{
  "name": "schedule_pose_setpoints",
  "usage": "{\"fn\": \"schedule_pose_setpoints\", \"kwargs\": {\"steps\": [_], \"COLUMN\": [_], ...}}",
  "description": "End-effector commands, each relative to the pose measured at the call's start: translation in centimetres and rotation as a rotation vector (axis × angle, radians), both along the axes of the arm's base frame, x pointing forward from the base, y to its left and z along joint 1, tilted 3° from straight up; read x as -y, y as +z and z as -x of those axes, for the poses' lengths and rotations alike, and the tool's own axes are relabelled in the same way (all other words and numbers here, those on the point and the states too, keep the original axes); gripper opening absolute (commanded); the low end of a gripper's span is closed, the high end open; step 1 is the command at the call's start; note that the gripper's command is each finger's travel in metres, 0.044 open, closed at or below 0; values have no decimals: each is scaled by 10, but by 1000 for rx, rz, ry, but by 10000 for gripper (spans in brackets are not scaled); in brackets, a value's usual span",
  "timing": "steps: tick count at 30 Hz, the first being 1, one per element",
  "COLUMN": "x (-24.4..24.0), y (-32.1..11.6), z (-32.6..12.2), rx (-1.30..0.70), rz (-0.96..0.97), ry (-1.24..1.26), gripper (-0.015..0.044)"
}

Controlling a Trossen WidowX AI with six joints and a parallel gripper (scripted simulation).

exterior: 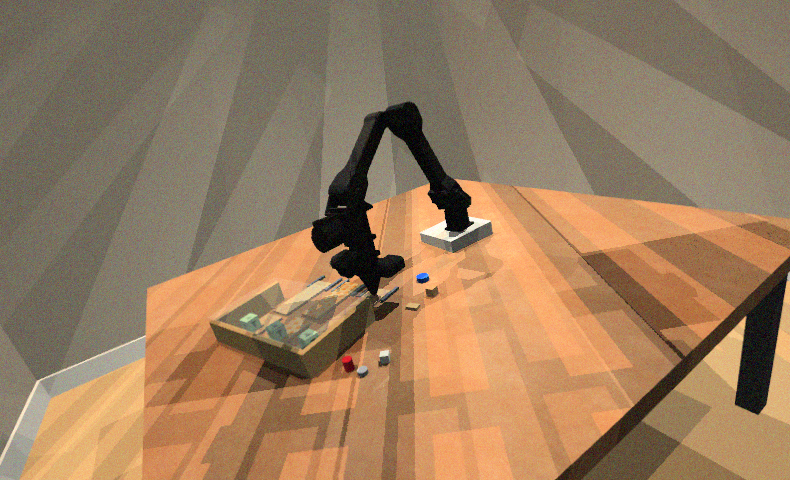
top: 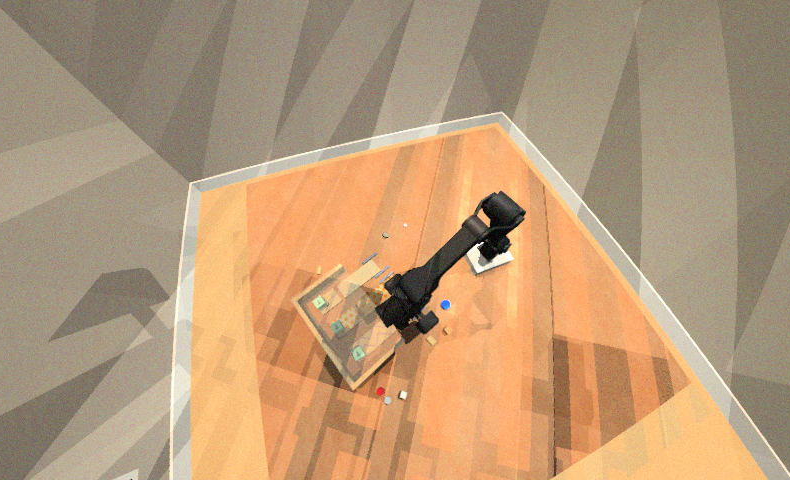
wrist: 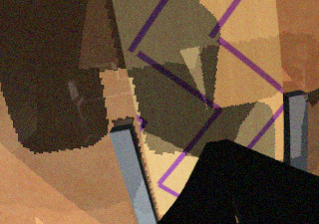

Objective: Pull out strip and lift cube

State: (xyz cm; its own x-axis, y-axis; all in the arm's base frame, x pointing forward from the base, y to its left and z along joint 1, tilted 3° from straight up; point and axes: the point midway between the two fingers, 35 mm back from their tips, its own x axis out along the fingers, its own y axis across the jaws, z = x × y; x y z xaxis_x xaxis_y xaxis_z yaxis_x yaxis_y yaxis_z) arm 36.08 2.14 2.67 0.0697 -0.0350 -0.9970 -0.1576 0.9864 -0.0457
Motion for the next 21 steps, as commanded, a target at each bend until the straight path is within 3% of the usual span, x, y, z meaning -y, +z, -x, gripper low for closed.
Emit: {"fn": "schedule_pose_setpoints", "kwargs": {"steps": [1,21], "x": [0,0], "y": [-1,-3], "z": [0,-1], "rx": [1,1], "rz": [-2,-2], "ry": [6,6], "gripper": [0,0]}}
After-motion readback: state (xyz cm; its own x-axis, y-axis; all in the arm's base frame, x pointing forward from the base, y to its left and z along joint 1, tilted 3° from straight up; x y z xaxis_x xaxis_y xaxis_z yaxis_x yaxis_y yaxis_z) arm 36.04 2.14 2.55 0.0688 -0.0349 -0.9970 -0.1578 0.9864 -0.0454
